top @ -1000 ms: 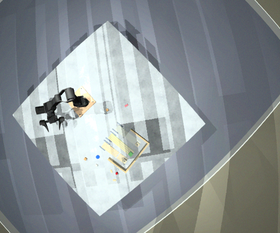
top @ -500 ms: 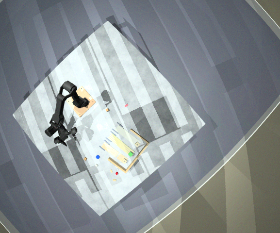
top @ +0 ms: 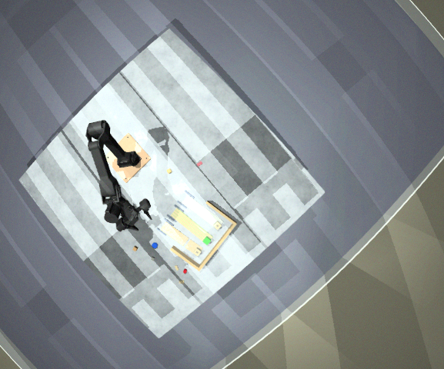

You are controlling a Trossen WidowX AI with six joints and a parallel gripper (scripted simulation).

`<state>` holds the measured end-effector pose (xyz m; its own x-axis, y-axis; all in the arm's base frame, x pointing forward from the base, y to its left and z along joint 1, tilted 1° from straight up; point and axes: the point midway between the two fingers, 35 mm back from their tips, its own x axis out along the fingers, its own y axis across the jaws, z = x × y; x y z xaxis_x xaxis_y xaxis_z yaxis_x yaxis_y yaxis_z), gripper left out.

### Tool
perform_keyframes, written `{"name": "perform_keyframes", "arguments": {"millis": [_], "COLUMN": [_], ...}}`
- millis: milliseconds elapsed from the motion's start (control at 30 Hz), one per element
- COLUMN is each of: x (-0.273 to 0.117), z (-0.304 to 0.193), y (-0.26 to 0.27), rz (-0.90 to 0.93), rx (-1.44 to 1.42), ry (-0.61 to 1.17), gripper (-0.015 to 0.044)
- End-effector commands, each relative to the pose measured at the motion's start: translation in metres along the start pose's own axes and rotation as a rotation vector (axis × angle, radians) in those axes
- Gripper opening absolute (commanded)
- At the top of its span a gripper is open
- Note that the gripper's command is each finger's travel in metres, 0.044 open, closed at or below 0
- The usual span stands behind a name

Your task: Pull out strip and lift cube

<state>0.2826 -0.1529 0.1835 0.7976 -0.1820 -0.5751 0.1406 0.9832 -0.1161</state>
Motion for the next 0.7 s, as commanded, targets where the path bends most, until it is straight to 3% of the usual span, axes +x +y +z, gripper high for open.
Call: {"name": "perform_keyframes", "arguments": {"millis": [0,300,667], "x": [0.001,-0.012,-0.014], "z": [0.015,0.047,0.049], "y": [0.029,0.117,0.123], "rz": [0.021,0.089,0.091], "rx": [0.012,0.055,0.061], "ry": [0.002,-0.024,-0.028], "gripper": [0.04,0.04,0.04]}}
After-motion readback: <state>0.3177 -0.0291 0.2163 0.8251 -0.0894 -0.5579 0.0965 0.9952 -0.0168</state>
